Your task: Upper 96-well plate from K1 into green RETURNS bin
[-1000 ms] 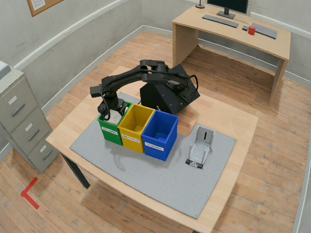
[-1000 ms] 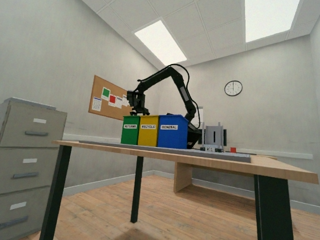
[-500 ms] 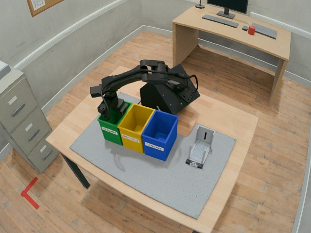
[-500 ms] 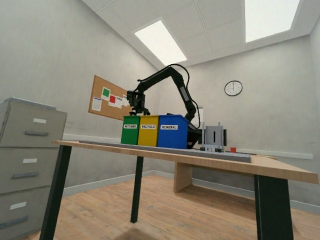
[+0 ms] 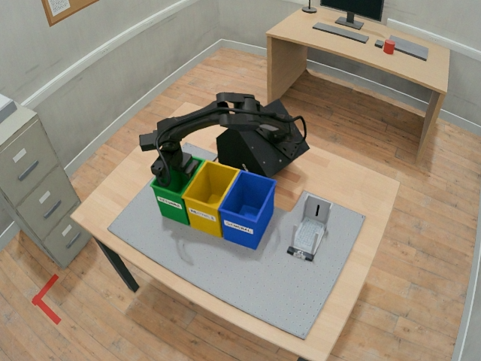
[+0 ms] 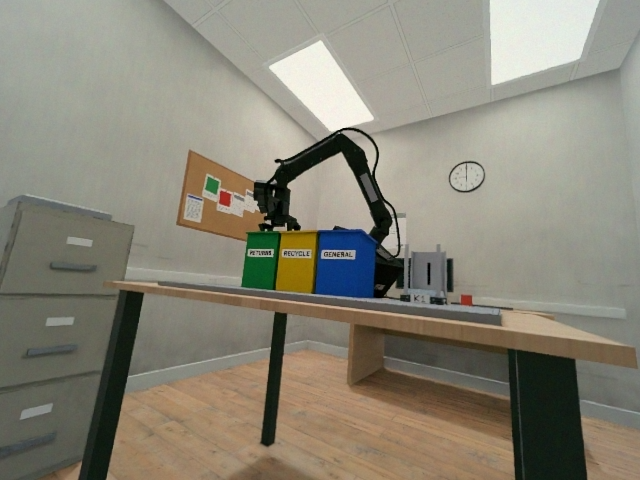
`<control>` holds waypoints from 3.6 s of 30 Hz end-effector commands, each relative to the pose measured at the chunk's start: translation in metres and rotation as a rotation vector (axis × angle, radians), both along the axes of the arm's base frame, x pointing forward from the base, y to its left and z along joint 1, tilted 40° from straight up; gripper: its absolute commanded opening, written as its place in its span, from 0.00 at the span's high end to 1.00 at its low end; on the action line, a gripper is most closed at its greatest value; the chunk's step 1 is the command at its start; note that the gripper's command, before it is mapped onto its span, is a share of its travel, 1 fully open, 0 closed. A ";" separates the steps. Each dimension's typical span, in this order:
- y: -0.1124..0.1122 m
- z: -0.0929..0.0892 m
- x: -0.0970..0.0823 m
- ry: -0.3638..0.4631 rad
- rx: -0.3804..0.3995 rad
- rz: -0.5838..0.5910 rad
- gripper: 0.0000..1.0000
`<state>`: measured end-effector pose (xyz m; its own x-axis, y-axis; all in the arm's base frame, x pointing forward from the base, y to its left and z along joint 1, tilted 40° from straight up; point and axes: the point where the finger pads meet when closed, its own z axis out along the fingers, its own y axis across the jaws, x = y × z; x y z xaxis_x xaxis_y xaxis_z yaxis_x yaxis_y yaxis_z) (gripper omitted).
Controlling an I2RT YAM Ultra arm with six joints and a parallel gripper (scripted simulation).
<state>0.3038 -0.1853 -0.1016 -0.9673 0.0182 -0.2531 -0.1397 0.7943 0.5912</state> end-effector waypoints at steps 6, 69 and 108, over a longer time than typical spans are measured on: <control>-0.018 0.008 0.007 -0.034 -0.022 -0.030 0.01; -0.018 0.008 0.007 -0.035 -0.022 -0.030 0.18; -0.051 0.055 -0.005 -0.043 -0.049 -0.018 0.18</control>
